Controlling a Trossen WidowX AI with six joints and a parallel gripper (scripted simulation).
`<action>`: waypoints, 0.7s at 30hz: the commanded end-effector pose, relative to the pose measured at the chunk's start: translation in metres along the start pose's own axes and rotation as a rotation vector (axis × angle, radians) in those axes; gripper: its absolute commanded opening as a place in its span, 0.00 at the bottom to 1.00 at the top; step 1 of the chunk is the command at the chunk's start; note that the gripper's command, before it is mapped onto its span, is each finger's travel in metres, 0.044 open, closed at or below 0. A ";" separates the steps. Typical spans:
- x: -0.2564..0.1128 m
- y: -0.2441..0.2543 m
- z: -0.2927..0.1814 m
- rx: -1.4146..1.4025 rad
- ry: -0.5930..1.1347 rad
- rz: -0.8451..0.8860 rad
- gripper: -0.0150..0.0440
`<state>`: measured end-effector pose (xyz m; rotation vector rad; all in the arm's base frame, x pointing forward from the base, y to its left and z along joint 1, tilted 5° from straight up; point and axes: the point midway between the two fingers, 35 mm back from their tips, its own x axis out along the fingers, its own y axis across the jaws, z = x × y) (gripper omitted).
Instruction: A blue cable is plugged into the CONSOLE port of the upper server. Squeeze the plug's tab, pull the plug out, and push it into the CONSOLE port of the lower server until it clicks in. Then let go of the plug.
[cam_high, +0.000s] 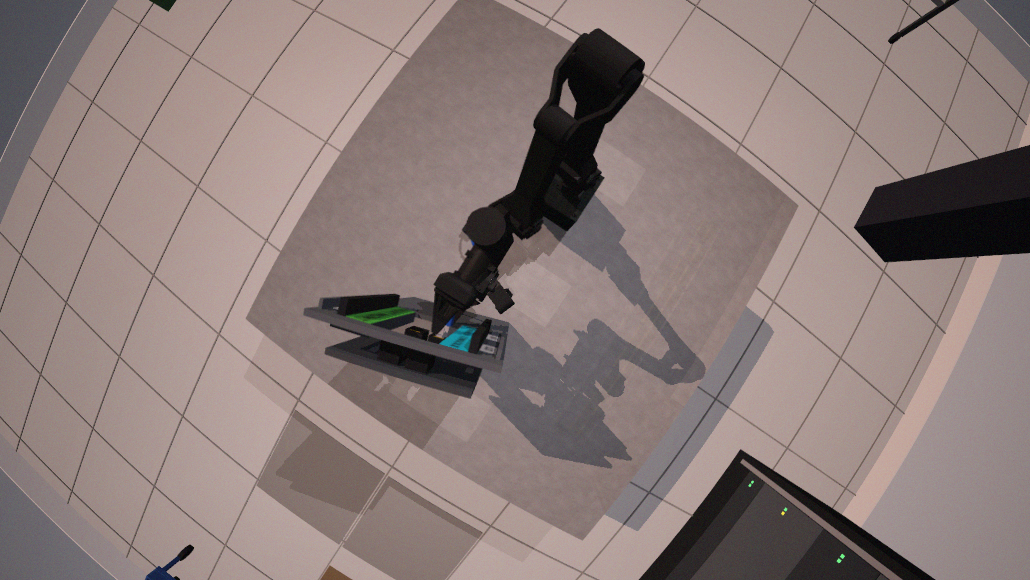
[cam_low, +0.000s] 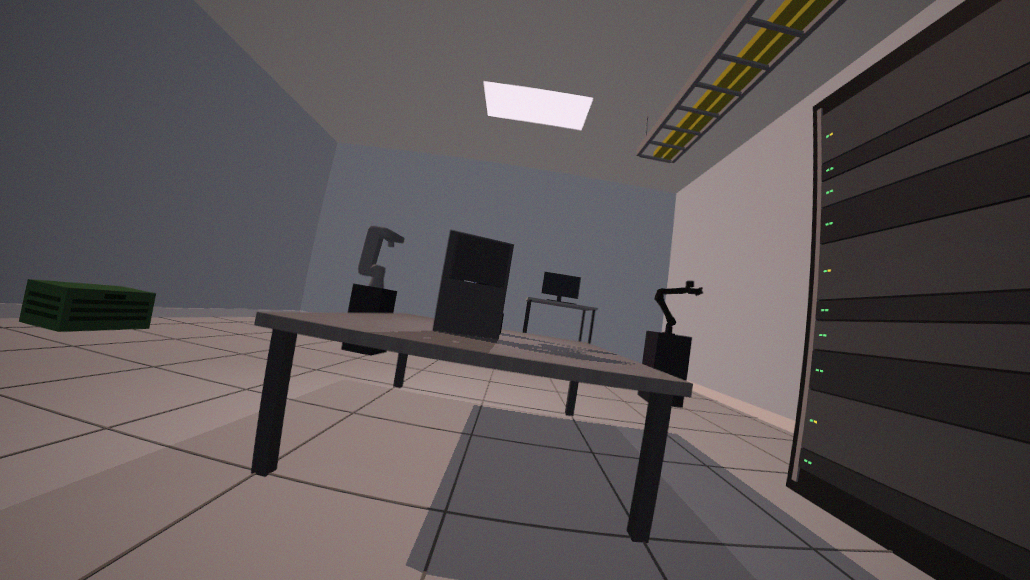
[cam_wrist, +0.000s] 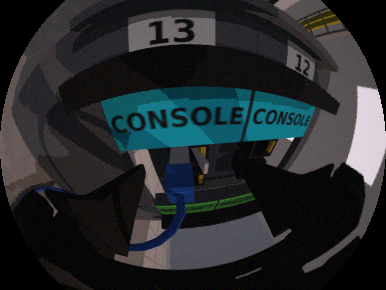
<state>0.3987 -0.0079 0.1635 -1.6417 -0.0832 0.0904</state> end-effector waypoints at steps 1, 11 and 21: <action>-0.003 0.000 -0.001 0.000 -0.002 0.003 1.00; -0.009 -0.002 -0.004 0.000 -0.002 0.004 1.00; -0.014 -0.004 -0.006 0.000 -0.002 0.004 1.00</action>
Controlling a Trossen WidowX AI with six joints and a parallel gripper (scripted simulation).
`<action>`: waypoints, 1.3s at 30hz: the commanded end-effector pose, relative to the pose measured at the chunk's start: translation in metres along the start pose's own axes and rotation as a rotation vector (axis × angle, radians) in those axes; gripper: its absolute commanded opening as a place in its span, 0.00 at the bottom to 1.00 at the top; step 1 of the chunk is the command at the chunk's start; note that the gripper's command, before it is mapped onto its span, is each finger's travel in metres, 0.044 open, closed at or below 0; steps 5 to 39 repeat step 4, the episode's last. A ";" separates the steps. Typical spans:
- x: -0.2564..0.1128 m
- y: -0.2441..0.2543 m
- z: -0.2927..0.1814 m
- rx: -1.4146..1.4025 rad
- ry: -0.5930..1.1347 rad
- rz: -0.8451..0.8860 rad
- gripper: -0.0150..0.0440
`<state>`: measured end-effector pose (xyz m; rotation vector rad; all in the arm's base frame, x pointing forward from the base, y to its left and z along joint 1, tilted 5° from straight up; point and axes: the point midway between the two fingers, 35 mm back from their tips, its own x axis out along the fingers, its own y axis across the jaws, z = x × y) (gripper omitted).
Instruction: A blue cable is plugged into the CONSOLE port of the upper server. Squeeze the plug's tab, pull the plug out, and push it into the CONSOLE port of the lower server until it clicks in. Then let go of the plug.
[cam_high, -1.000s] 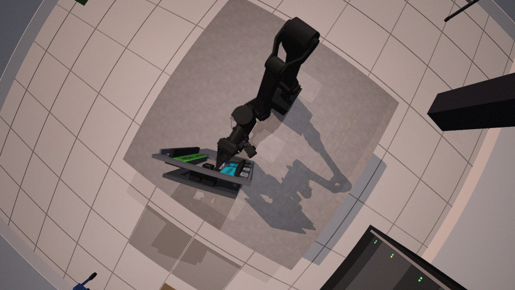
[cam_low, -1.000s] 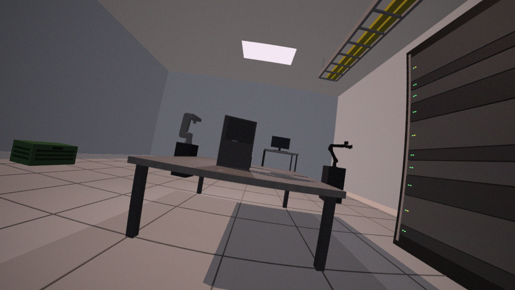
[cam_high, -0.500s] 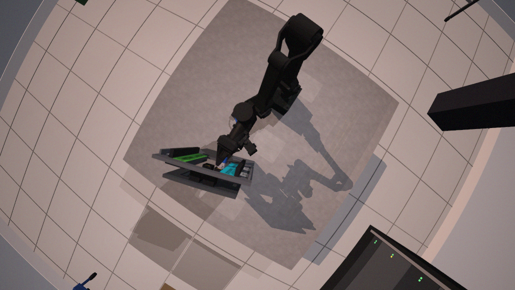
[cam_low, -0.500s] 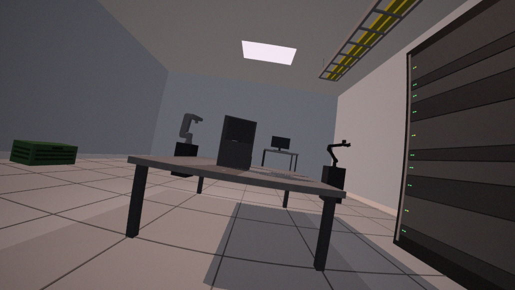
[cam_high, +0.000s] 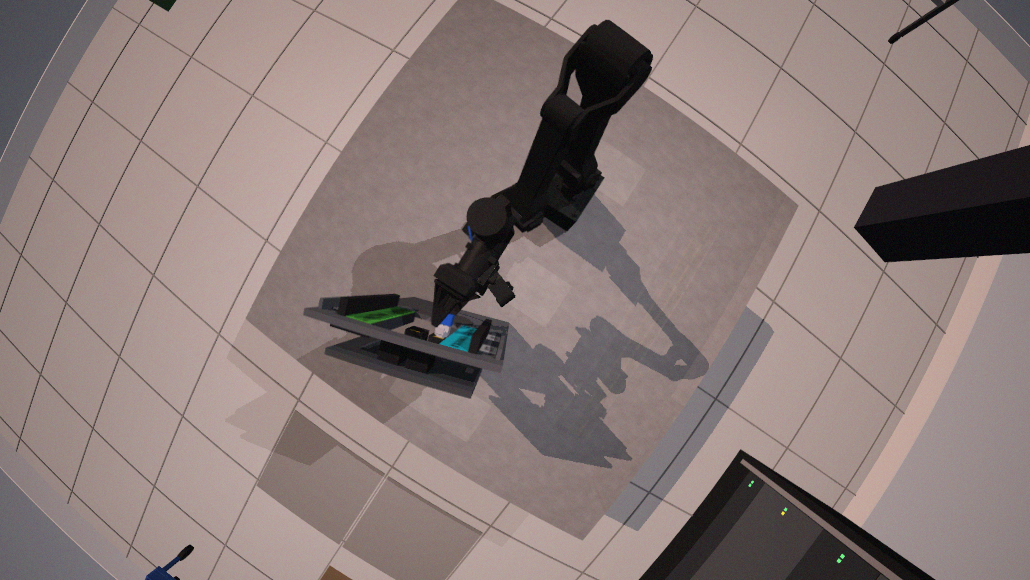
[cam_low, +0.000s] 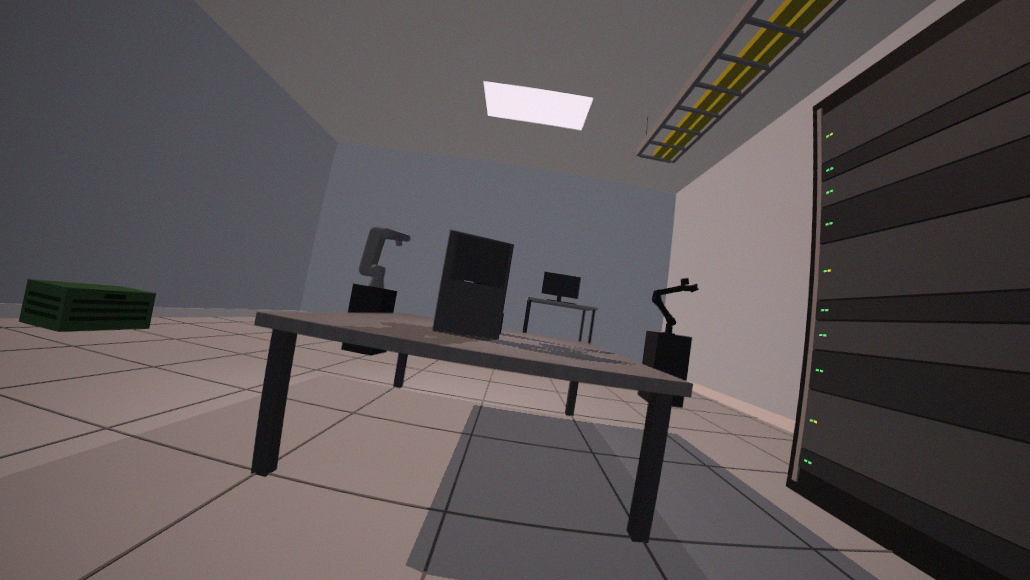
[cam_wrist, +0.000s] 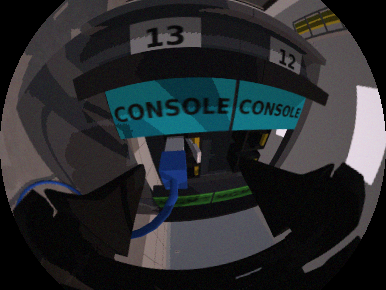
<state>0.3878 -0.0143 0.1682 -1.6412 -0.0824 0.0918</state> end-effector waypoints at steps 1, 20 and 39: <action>-0.003 0.000 -0.001 -0.001 -0.001 0.003 1.00; -0.005 0.000 -0.002 -0.001 -0.001 0.003 1.00; -0.005 0.000 -0.002 -0.001 -0.001 0.003 1.00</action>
